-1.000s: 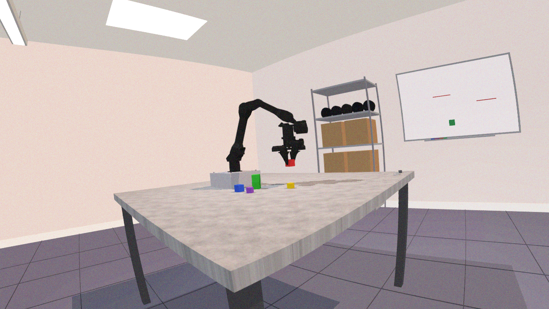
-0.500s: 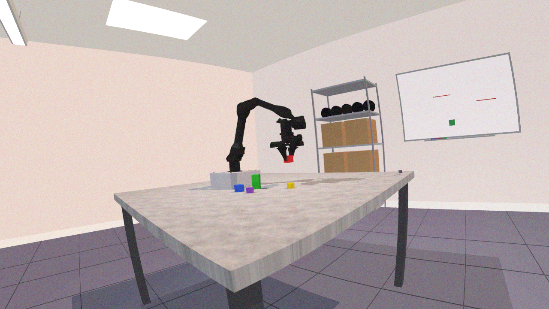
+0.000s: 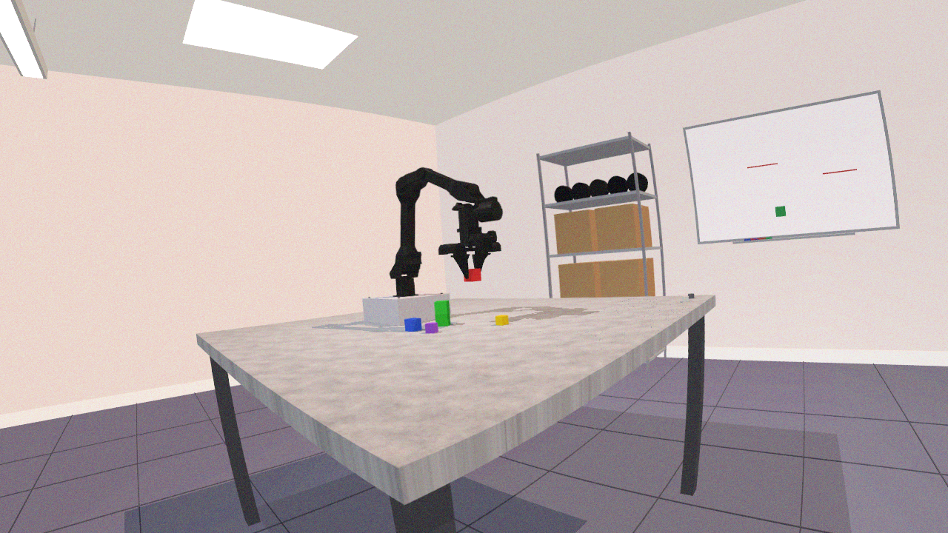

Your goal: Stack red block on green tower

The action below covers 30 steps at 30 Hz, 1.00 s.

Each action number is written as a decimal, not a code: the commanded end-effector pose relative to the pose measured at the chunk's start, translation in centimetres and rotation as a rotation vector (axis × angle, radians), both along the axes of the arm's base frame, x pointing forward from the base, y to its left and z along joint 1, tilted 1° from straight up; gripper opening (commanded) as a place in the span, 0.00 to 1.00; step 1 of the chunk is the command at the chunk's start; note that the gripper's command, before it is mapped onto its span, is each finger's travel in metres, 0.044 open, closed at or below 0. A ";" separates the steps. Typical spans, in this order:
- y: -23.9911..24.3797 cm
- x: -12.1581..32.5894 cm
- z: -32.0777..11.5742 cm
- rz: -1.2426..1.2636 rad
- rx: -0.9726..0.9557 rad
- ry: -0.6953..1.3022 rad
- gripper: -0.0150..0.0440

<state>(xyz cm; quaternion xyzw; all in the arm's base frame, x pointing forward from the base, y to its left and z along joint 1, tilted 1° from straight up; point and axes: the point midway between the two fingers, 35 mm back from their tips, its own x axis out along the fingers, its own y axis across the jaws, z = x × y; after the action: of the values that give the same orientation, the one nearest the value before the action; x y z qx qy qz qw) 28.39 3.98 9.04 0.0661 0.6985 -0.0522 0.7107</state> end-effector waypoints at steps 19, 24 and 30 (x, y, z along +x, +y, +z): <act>-7.9 -5.2 -1.1 0.003 -0.003 -0.002 0.25; -7.9 -5.2 -2.4 0.003 -0.003 -0.002 0.25; -7.9 -5.2 -4.2 0.003 -0.003 -0.002 0.25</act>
<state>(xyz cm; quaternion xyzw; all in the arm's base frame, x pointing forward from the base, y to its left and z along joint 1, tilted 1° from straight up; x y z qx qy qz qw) 23.42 -3.91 6.10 0.0645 0.6928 -0.0537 0.7162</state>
